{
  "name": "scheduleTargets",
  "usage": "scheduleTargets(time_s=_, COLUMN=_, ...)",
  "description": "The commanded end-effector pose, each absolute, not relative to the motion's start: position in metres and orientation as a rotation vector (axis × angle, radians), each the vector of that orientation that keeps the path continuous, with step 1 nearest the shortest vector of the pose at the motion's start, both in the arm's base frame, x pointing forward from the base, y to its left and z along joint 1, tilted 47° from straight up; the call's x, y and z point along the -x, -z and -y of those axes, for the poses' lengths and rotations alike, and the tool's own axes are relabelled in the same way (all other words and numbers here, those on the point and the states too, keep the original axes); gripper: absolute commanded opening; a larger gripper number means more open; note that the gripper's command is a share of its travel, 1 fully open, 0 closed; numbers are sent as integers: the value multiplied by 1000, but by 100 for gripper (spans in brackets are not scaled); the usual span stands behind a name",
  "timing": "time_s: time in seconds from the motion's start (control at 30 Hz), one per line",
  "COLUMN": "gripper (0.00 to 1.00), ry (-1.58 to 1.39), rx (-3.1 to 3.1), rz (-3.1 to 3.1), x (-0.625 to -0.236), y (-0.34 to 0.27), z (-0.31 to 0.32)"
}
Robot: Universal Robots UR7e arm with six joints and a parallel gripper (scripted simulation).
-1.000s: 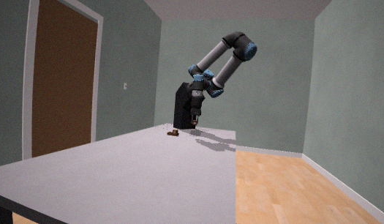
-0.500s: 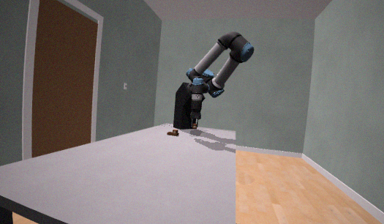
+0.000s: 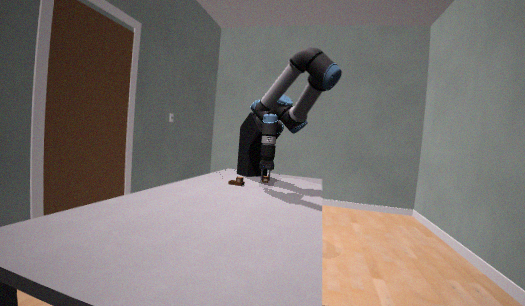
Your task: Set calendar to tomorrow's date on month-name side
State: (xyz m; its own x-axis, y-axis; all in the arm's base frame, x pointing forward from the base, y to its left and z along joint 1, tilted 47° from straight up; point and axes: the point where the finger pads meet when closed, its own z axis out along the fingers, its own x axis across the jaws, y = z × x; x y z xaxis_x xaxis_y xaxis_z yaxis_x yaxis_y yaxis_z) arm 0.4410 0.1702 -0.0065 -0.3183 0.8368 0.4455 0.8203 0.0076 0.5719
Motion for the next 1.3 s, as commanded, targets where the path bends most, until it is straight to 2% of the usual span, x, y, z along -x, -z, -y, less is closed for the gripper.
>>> scheduleTargets(time_s=0.0, gripper=60, ry=-1231, rx=-1821, rz=-2206, x=-449, y=16, z=-177)
scheduleTargets(time_s=1.27, gripper=60, ry=-1231, rx=-1821, rz=-2206, x=-455, y=25, z=-184)
